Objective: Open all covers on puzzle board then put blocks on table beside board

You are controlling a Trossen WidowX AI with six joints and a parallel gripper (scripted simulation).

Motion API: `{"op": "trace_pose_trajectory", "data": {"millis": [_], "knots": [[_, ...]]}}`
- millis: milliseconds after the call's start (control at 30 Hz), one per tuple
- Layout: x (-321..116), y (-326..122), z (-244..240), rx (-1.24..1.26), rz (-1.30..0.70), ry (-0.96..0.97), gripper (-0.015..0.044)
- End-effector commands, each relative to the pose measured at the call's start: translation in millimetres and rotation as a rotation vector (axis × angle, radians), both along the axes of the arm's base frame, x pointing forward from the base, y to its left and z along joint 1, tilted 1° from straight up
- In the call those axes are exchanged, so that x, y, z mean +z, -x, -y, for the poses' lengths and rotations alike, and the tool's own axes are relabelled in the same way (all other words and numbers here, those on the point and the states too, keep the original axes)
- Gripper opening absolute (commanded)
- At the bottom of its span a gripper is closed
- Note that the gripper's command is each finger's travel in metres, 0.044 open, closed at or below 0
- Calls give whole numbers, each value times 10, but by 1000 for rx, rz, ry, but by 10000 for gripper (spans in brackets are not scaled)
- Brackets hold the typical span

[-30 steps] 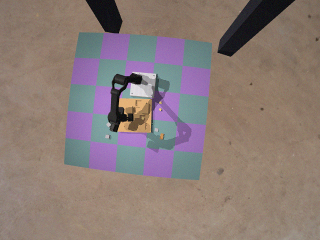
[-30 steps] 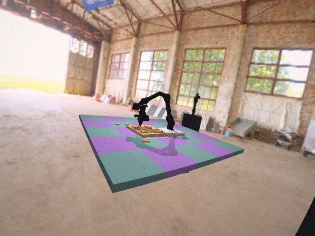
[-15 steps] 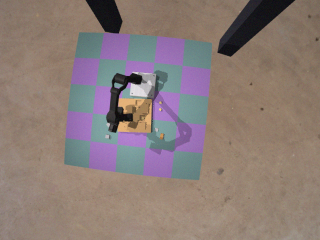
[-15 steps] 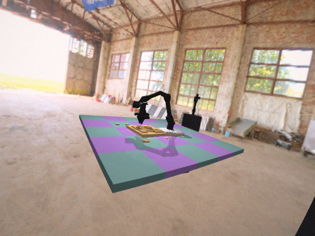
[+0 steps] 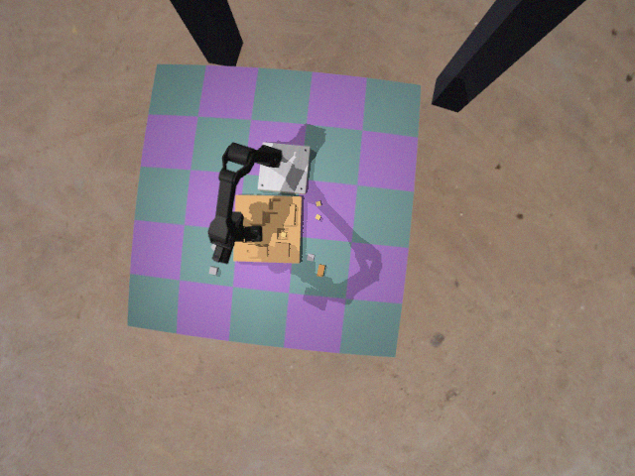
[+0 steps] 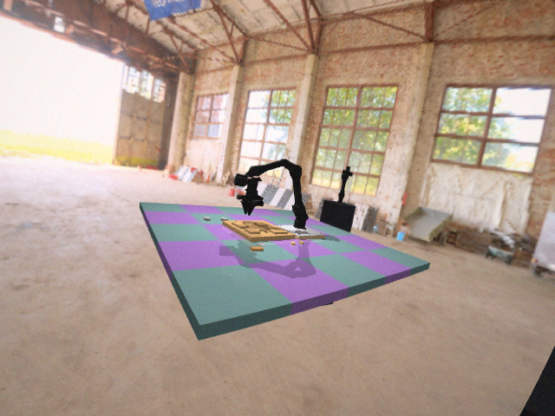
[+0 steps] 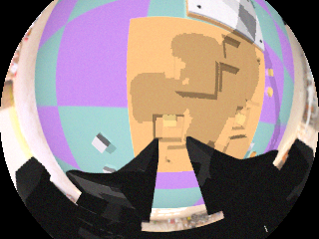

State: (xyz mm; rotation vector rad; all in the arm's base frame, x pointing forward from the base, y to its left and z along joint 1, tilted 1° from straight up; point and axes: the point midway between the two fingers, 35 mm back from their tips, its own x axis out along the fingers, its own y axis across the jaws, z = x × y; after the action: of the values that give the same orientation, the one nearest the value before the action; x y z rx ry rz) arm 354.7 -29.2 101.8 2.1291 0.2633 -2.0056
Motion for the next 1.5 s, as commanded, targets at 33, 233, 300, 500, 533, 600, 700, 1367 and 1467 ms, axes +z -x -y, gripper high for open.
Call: {"op": "trace_pose_trajectory", "data": {"millis": [33,233,300,500,533,600,700,1367,1467], "knots": [[-160,5,-10,3,-13,-4,144],[-256,5,-10,3,-13,-4,144],[-257,7,-9,3,-13,-4,144],[-257,9,-8,3,-13,-4,144],[-257,9,-8,3,-13,-4,144],[-257,9,-8,3,-13,-4,144],[-257,9,-8,3,-13,-4,144],[-348,4,-7,3,-13,-4,144],[-376,4,-7,3,-13,-4,144]]}}
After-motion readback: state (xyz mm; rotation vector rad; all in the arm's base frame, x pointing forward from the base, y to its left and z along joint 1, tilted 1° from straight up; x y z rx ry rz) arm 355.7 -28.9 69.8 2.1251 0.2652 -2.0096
